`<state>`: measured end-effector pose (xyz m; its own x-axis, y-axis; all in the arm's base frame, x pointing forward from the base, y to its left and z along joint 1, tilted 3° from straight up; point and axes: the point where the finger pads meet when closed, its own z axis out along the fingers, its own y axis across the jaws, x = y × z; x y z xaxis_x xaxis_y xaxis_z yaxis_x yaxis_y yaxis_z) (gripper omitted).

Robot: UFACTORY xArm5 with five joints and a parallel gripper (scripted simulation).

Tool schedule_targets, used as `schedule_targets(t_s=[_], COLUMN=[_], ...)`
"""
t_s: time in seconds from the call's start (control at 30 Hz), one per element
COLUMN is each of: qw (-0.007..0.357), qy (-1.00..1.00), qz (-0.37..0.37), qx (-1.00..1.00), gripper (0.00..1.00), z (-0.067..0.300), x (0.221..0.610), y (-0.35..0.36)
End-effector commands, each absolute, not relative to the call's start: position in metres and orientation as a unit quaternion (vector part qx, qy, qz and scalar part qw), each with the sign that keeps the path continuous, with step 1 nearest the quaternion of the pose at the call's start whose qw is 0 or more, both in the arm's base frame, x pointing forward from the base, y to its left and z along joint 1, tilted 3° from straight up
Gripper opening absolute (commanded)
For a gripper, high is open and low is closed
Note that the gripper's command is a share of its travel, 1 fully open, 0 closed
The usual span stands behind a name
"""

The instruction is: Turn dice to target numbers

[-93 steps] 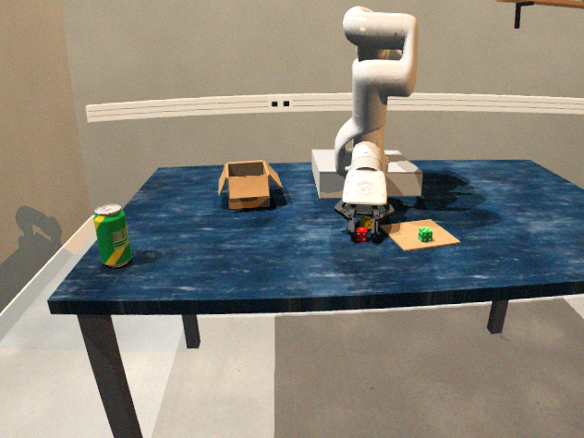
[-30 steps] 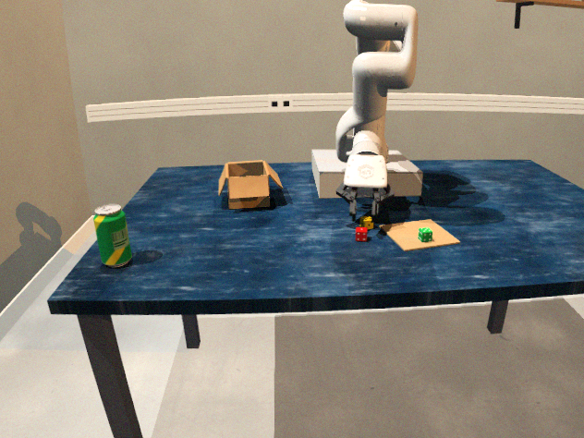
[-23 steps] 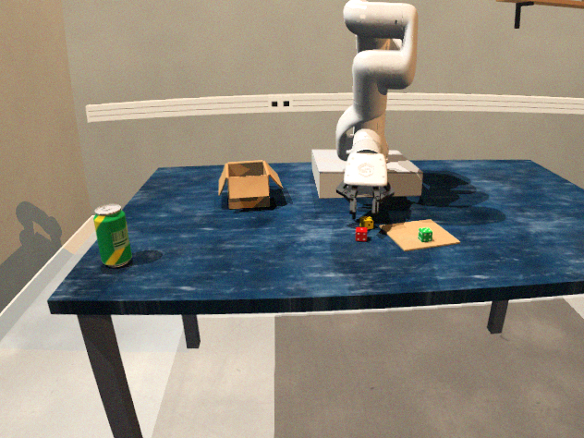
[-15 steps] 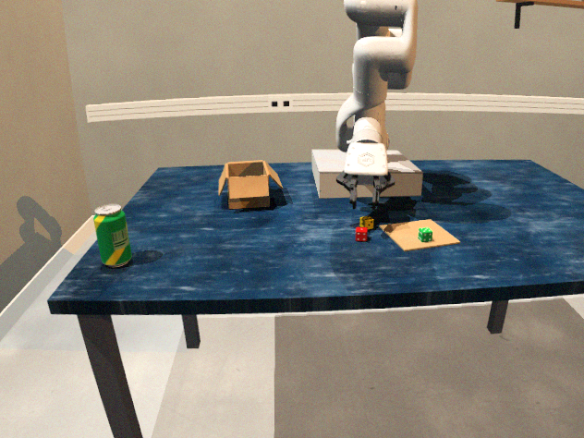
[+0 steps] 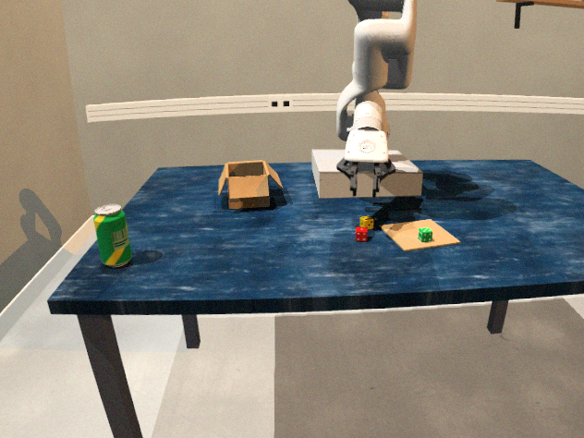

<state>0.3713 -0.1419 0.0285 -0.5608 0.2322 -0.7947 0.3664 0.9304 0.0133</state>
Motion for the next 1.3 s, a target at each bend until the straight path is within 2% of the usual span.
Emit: schedule_targets(t_s=[0.0, 0.13, 0.27, 0.4, 0.57, 0.63, 0.73, 0.83, 0.87, 1.17, 1.27], qw=[0.433, 0.427, 0.401, 0.36, 0.291, 0.272, 0.272, 0.22, 0.218, 0.11, 0.103], qy=[0.882, 0.885, 0.897, 0.914, 0.938, 0.944, 0.944, 0.958, 0.958, 0.977, 0.977], qz=[-0.076, -0.075, -0.071, -0.064, -0.052, -0.049, -0.049, -0.039, -0.039, -0.02, -0.019], qx=[0.17, 0.171, 0.173, 0.176, 0.18, 0.181, 0.181, 0.182, 0.182, 0.184, 0.184], gripper=[0.42, 0.42, 0.42, 0.42, 0.42, 0.42, 0.42, 0.42, 0.42, 0.42, 0.42], z=[0.03, 0.03, 0.03, 0.032, 0.035, 0.036, 0.036, 0.039, 0.04, 0.046, 0.046], x=[0.372, 0.373, 0.376, 0.38, 0.387, 0.389, 0.389, 0.395, 0.395, 0.406, 0.406], y=[-0.142, -0.143, -0.144, -0.145, -0.148, -0.149, -0.149, -0.151, -0.151, -0.155, -0.156])
